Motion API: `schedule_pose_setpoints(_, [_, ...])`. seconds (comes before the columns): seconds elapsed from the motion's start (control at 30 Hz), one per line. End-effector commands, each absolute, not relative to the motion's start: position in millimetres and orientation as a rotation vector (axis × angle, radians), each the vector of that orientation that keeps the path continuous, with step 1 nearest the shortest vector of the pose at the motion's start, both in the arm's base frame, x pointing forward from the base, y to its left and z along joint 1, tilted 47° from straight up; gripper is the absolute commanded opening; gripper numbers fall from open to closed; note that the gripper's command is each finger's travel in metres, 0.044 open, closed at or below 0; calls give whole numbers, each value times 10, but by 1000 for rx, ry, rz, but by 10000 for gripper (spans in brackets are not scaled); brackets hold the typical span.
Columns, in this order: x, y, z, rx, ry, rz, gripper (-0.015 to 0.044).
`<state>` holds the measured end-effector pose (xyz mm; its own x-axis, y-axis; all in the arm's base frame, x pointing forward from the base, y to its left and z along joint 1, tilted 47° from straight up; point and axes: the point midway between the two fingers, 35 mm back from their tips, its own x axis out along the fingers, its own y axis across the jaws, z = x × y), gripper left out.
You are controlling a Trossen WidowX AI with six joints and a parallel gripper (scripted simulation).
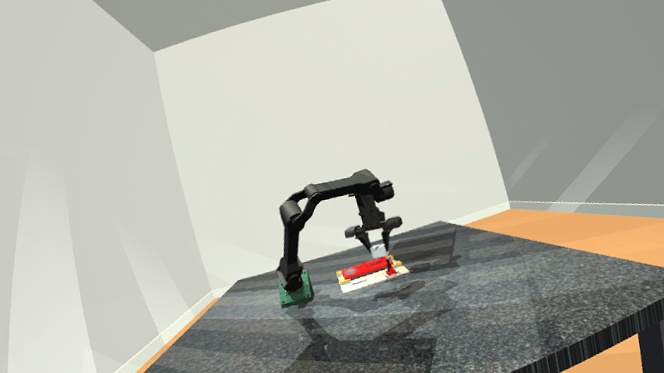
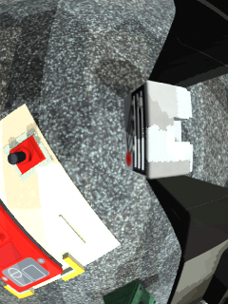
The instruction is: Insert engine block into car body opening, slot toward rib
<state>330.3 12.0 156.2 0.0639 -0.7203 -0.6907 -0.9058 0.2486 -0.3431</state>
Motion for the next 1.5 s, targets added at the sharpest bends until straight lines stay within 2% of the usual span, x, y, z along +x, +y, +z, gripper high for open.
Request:
schedule_pose_setpoints(0.0, [3306,107,1566,-1616,1707,401,0])
schedule_pose_setpoints(0.47, [3312,21,1486,-1827,1709,685,0])
schedule_pose_setpoints(1.47, [3349,-392,1098,-1831,1709,687,0])
